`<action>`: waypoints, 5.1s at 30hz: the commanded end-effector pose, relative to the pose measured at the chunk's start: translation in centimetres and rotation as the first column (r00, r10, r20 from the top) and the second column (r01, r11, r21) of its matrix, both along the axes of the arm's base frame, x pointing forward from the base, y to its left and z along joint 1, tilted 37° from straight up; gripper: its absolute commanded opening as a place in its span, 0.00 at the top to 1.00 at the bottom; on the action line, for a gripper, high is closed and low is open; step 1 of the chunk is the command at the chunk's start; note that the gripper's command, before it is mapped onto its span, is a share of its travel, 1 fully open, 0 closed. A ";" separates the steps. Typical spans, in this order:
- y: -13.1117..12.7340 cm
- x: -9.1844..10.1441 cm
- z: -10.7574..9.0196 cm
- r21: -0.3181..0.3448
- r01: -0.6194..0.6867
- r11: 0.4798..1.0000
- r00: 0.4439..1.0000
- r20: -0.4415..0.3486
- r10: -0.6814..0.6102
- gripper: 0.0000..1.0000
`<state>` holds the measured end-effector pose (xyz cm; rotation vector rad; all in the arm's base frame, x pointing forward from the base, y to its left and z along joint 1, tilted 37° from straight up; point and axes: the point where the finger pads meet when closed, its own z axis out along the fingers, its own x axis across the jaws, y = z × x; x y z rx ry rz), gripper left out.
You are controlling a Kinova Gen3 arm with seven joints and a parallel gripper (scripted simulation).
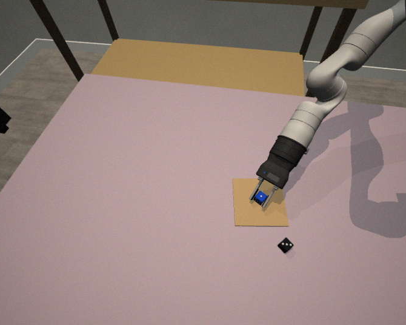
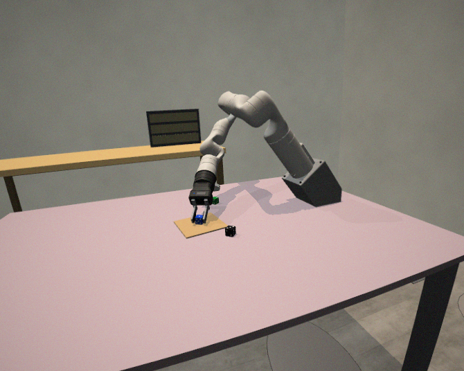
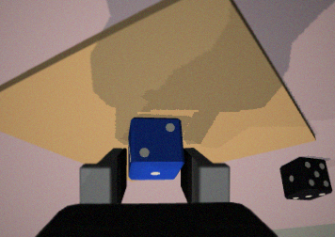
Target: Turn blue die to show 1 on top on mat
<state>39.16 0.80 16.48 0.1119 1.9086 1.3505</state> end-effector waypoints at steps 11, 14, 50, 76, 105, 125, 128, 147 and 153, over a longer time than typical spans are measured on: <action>0.0 0.0 0.0 0.000 0.000 1.000 1.000 0.000 0.000 0.21; 0.0 0.0 0.0 0.000 0.000 1.000 1.000 0.000 0.000 0.21; 0.0 0.0 0.0 0.000 0.000 1.000 1.000 0.000 0.000 0.21; -3.8 -3.2 0.7 0.000 0.000 1.000 1.000 0.000 0.000 0.21; -3.7 -6.8 5.5 -0.001 0.000 1.000 1.000 0.000 0.000 0.21; -6.9 -6.7 8.6 -0.074 0.098 0.992 0.995 0.025 -0.097 0.21; -7.7 -6.7 9.5 -0.095 0.125 0.988 0.992 0.032 -0.122 0.21; -12.1 -8.7 19.6 -0.348 0.393 0.851 0.919 0.110 -0.379 0.21; -11.0 -9.1 22.1 -0.452 0.454 0.768 0.884 0.121 -0.452 0.21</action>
